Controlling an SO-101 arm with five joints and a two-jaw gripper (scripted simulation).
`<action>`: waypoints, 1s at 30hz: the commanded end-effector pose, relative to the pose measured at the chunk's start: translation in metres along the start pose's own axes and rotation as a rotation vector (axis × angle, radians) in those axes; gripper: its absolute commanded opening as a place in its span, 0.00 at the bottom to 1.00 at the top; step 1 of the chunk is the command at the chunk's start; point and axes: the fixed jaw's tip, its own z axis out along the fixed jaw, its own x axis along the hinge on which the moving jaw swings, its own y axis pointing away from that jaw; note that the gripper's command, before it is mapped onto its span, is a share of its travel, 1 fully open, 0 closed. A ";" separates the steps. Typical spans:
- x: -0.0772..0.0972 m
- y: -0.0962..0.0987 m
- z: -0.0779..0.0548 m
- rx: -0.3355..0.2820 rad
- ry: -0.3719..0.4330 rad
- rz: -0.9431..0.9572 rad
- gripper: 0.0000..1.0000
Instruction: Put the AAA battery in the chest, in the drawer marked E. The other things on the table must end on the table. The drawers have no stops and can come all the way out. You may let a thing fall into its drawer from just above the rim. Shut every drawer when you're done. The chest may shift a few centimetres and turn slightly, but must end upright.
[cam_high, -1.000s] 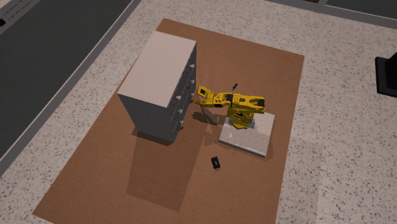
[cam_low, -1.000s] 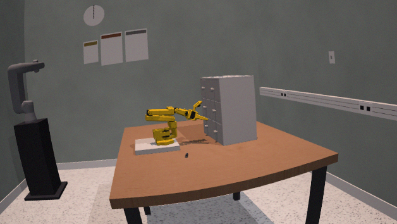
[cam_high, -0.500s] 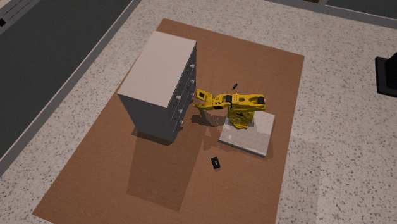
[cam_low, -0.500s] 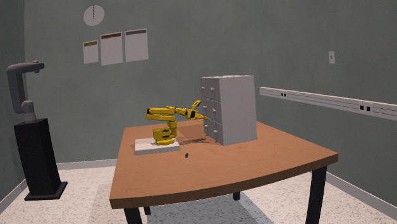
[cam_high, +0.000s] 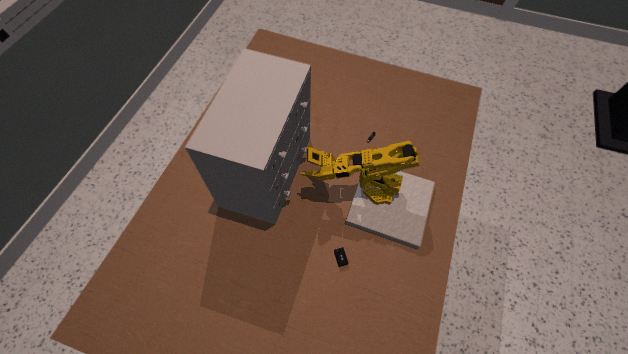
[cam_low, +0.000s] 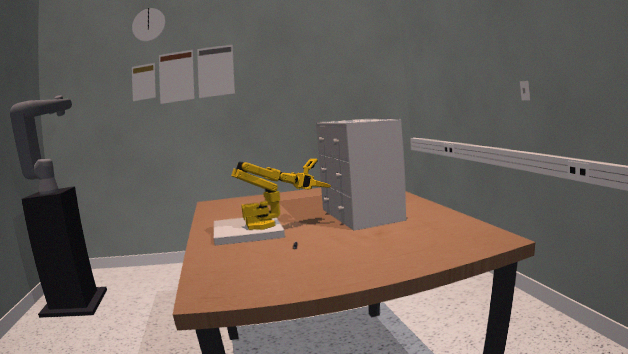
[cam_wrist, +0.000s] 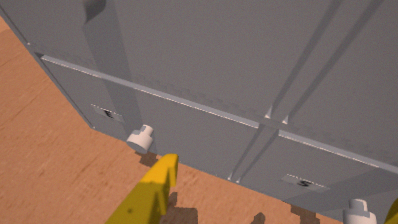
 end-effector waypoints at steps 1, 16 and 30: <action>-0.010 0.006 0.005 -0.026 -0.049 0.002 0.50; -0.018 0.029 0.003 -0.122 -0.077 -0.026 0.50; -0.013 0.057 0.012 -0.227 -0.134 -0.050 0.50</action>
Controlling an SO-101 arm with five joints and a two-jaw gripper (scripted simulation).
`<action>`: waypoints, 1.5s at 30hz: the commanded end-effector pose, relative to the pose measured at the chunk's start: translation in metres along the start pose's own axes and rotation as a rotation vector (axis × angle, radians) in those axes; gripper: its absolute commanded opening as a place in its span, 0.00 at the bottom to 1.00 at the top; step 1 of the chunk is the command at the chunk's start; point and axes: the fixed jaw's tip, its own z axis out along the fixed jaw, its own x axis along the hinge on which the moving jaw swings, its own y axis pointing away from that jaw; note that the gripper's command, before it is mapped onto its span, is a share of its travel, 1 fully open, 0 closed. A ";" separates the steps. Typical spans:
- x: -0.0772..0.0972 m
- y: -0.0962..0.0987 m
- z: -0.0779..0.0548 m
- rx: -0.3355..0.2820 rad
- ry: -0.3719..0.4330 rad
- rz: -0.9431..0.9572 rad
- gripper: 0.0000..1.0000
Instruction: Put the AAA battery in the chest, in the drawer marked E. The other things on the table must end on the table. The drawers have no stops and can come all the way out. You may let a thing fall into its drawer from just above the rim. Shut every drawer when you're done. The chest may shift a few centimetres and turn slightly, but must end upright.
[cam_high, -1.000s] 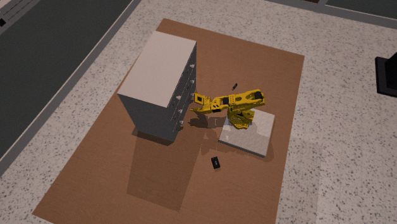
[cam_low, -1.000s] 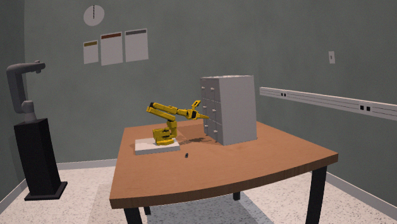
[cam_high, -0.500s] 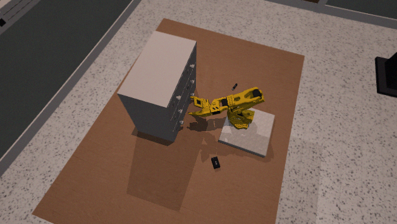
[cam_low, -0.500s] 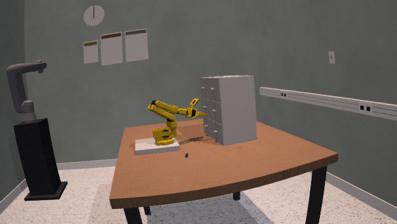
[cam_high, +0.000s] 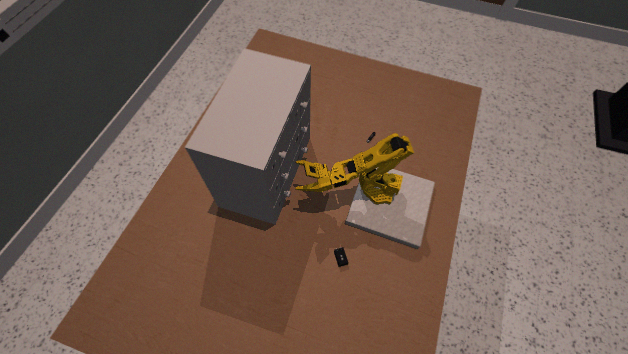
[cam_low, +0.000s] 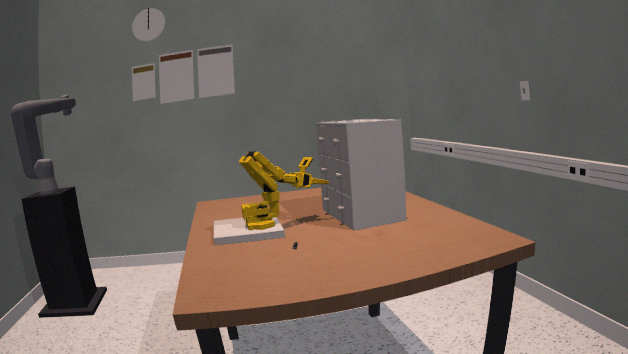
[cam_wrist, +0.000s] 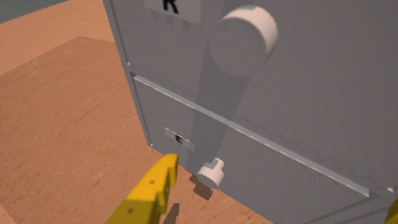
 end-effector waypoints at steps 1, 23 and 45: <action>-0.003 0.009 0.006 -0.034 -0.053 0.003 0.50; 0.019 0.011 0.012 -0.043 -0.092 0.002 0.50; 0.045 0.011 0.005 -0.043 -0.086 0.001 0.50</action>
